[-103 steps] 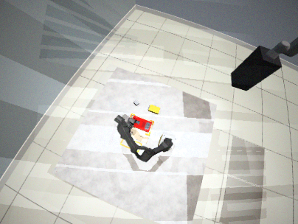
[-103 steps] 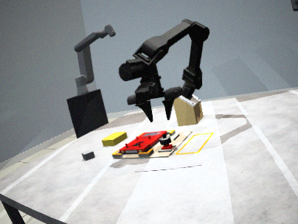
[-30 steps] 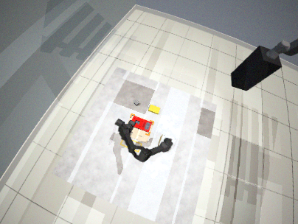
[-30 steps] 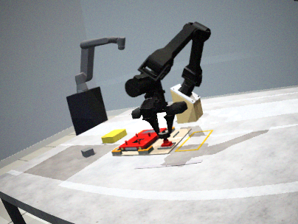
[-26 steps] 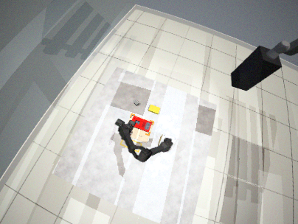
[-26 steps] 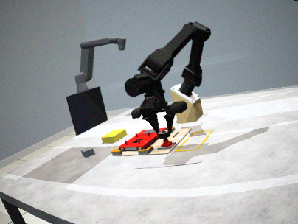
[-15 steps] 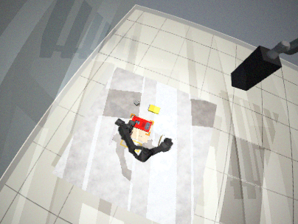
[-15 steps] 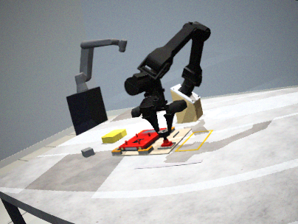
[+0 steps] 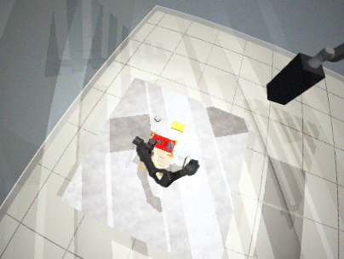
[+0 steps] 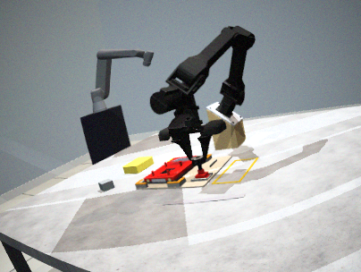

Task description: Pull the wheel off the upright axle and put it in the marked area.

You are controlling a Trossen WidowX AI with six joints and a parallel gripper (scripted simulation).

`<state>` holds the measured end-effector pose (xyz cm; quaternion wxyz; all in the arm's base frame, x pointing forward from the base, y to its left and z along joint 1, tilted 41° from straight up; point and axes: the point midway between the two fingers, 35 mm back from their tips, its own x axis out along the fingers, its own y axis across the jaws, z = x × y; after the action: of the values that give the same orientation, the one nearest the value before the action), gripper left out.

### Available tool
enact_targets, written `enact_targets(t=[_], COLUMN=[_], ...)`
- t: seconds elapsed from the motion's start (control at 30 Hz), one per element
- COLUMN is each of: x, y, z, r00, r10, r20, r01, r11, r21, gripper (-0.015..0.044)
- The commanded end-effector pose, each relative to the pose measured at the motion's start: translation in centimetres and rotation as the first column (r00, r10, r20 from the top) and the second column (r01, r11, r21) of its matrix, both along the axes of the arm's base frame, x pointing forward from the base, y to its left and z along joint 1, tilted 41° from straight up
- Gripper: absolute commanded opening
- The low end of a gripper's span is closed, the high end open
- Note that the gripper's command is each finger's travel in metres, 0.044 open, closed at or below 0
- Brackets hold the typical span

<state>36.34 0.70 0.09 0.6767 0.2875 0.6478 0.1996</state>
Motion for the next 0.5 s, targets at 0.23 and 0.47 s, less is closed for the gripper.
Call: enact_targets(t=[0.23, 0.47], x=[-0.04, -0.06], y=[-0.48, -0.63], z=[0.43, 0.61], r00=[1.000, 1.000], r10=[-0.002, -0.003], r20=[0.004, 0.004], r01=[0.002, 0.003], r11=[1.000, 1.000], r21=[-0.002, -0.002], gripper=[0.0000, 0.0000])
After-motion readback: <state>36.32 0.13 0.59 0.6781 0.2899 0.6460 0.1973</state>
